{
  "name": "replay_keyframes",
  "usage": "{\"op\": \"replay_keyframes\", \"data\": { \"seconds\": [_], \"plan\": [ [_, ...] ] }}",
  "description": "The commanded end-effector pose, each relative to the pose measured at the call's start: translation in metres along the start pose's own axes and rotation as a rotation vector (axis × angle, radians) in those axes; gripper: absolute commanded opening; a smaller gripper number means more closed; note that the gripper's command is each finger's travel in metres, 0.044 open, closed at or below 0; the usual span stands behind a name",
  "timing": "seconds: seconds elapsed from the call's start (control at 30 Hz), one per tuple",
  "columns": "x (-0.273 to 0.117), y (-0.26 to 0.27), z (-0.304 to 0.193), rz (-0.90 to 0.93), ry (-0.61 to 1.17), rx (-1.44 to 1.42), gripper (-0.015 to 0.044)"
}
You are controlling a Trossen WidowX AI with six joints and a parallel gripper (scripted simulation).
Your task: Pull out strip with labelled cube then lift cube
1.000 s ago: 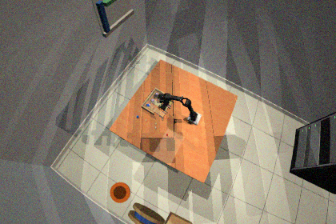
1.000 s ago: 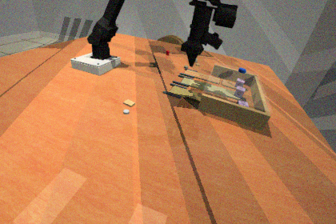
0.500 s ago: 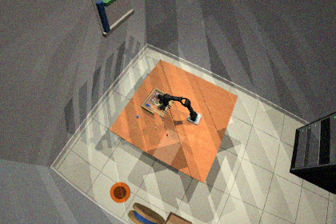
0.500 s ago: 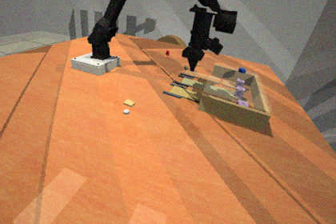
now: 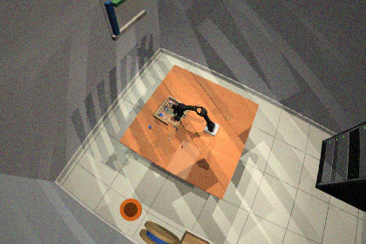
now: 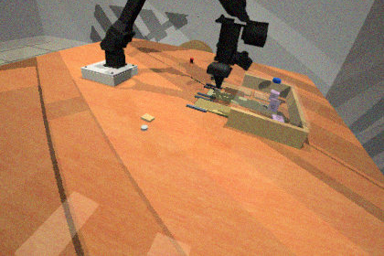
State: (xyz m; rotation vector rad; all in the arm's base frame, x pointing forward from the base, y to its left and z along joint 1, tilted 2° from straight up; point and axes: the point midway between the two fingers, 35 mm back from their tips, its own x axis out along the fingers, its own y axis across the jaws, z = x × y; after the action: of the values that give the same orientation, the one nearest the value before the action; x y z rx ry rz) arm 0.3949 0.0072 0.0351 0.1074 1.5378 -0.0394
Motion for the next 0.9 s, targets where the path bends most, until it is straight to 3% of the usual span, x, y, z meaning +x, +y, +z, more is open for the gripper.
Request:
{"op": "replay_keyframes", "data": {
  "seconds": [0.0, 0.87],
  "plan": [
    [0.009, 0.0, -0.002, -0.005, 0.007, 0.005, 0.0],
    [0.023, 0.001, -0.003, -0.004, 0.007, 0.005, 0.0]
  ]
}}
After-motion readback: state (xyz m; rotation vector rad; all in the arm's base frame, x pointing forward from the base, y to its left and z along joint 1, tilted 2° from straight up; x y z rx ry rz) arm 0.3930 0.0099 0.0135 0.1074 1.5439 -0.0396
